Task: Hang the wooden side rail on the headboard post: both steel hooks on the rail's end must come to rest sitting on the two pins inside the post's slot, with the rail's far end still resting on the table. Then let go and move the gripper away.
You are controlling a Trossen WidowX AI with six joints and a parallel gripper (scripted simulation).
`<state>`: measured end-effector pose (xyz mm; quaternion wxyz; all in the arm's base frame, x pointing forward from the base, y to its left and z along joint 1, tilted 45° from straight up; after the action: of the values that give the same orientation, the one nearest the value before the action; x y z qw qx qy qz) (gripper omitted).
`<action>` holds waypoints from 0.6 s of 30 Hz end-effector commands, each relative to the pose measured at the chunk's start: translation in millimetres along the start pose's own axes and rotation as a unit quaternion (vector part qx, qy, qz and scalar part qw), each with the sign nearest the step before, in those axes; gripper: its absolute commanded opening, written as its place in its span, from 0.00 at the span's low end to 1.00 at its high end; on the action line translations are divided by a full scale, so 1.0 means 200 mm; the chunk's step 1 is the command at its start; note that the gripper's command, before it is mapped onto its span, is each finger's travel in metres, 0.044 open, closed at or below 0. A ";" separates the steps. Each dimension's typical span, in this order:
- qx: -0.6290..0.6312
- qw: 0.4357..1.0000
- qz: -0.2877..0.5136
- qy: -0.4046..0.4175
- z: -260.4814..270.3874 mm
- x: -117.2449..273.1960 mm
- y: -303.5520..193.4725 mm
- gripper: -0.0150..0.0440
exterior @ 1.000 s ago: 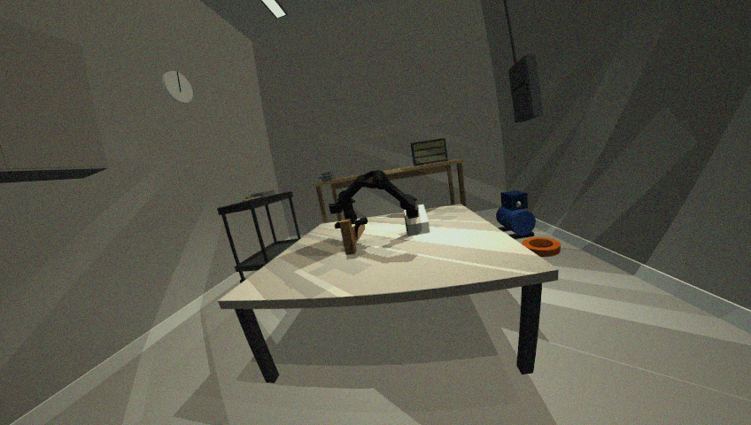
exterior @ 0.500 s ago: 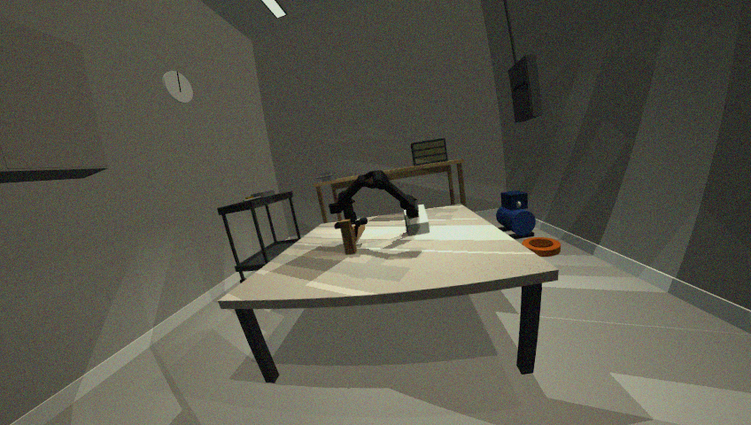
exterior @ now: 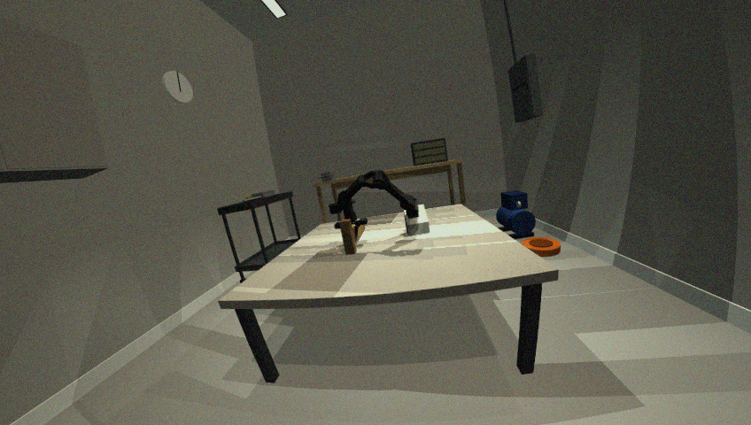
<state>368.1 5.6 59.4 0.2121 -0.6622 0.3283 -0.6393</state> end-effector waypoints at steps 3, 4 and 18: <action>-0.003 1.000 0.001 0.007 0.01 0.03 0.00 0.25; -0.003 1.000 0.001 0.007 0.01 0.03 0.00 0.25; -0.003 1.000 0.001 0.007 0.01 0.02 -0.01 0.25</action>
<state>368.8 6.8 60.7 0.2117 -0.6625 0.3286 -0.6390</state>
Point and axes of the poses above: the point midway between the two fingers, 35 mm back from their tips, its own x axis back along the fingers, its own z axis across the jaws, y = z × x, the point moved 6 cm from there along x, back along the fingers, and after that the axes turned 4 degrees about -x, right-handed, at the moved point
